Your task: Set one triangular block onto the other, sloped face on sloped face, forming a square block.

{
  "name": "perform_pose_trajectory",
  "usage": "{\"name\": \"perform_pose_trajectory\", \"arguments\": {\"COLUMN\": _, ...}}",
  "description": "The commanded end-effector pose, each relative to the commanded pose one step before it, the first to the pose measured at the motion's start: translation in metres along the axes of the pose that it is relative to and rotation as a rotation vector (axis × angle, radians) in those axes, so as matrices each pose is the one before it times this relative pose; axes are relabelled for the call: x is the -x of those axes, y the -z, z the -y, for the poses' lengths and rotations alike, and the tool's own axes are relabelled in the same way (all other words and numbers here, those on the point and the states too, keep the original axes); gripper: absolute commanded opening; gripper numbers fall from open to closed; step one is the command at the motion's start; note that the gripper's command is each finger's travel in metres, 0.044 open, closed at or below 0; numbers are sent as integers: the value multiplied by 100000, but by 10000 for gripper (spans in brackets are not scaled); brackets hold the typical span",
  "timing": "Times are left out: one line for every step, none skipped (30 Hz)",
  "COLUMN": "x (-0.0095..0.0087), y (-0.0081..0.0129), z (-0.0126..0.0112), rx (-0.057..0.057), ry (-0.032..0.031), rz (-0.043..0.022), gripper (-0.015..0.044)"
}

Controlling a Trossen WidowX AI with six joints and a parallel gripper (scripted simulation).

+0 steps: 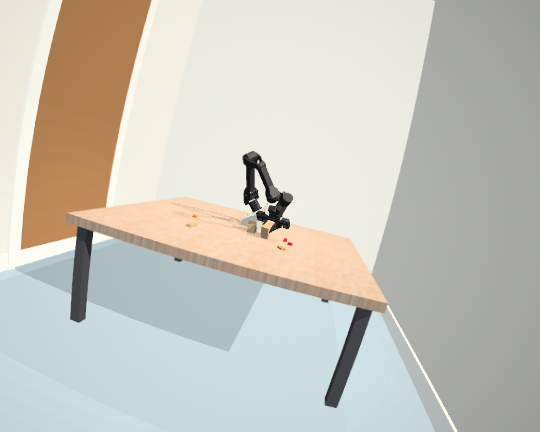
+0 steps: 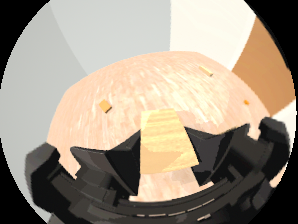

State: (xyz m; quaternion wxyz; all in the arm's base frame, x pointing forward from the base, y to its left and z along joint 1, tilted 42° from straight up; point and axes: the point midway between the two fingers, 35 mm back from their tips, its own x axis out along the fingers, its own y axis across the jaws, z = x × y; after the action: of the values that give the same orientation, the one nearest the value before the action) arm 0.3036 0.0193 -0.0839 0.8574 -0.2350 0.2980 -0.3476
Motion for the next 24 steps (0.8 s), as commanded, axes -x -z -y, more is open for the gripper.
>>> {"name": "perform_pose_trajectory", "arguments": {"x": -95, "y": -143, "z": -44, "rx": -1240, "ry": -250, "rz": -633, "gripper": 52}}
{"name": "perform_pose_trajectory", "arguments": {"x": 0, "y": 0, "z": 0, "rx": 0, "ry": 0, "rz": 0, "gripper": 79}}
{"name": "perform_pose_trajectory", "arguments": {"x": 0, "y": 0, "z": 0, "rx": 0, "ry": 0, "rz": 0, "gripper": 105}}
{"name": "perform_pose_trajectory", "arguments": {"x": 0, "y": 0, "z": 0, "rx": 0, "ry": 0, "rz": 0, "gripper": 131}}
{"name": "perform_pose_trajectory", "arguments": {"x": 0, "y": 0, "z": 0, "rx": 0, "ry": 0, "rz": 0, "gripper": 157}}
{"name": "perform_pose_trajectory", "arguments": {"x": 0, "y": 0, "z": 0, "rx": 0, "ry": 0, "rz": 0, "gripper": 184}}
{"name": "perform_pose_trajectory", "arguments": {"x": 0, "y": 0, "z": 0, "rx": 0, "ry": 0, "rz": 0, "gripper": 210}}
{"name": "perform_pose_trajectory", "arguments": {"x": 0, "y": 0, "z": 0, "rx": 0, "ry": 0, "rz": 0, "gripper": 236}}
{"name": "perform_pose_trajectory", "arguments": {"x": 0, "y": 0, "z": 0, "rx": 0, "ry": 0, "rz": 0, "gripper": 263}}
{"name": "perform_pose_trajectory", "arguments": {"x": 0, "y": 0, "z": 0, "rx": 0, "ry": 0, "rz": 0, "gripper": 289}}
{"name": "perform_pose_trajectory", "arguments": {"x": 0, "y": 0, "z": 0, "rx": 0, "ry": 0, "rz": 0, "gripper": 315}}
{"name": "perform_pose_trajectory", "arguments": {"x": 0, "y": 0, "z": 0, "rx": 0, "ry": 0, "rz": 0, "gripper": 341}}
{"name": "perform_pose_trajectory", "arguments": {"x": 0, "y": 0, "z": 0, "rx": 0, "ry": 0, "rz": 0, "gripper": 368}}
{"name": "perform_pose_trajectory", "arguments": {"x": 0, "y": 0, "z": 0, "rx": 0, "ry": 0, "rz": 0, "gripper": 394}}
{"name": "perform_pose_trajectory", "arguments": {"x": 0, "y": 0, "z": 0, "rx": 0, "ry": 0, "rz": 0, "gripper": 420}}
{"name": "perform_pose_trajectory", "arguments": {"x": 0, "y": 0, "z": 0, "rx": 0, "ry": 0, "rz": 0, "gripper": 440}}
{"name": "perform_pose_trajectory", "arguments": {"x": 0, "y": 0, "z": 0, "rx": 0, "ry": 0, "rz": 0, "gripper": 440}}
{"name": "perform_pose_trajectory", "arguments": {"x": 0, "y": 0, "z": 0, "rx": 0, "ry": 0, "rz": 0, "gripper": 440}}
{"name": "perform_pose_trajectory", "arguments": {"x": 0, "y": 0, "z": 0, "rx": 0, "ry": 0, "rz": 0, "gripper": 440}}
{"name": "perform_pose_trajectory", "arguments": {"x": 0, "y": 0, "z": 0, "rx": 0, "ry": 0, "rz": 0, "gripper": 440}}
{"name": "perform_pose_trajectory", "arguments": {"x": 0, "y": 0, "z": 0, "rx": 0, "ry": 0, "rz": 0, "gripper": 440}}
{"name": "perform_pose_trajectory", "arguments": {"x": 0, "y": 0, "z": 0, "rx": 0, "ry": 0, "rz": 0, "gripper": 440}}
{"name": "perform_pose_trajectory", "arguments": {"x": 83, "y": -93, "z": -59, "rx": -1, "ry": -42, "rz": -53, "gripper": 440}}
{"name": "perform_pose_trajectory", "arguments": {"x": 257, "y": -283, "z": -167, "rx": -2, "ry": -116, "rz": -150, "gripper": 440}}
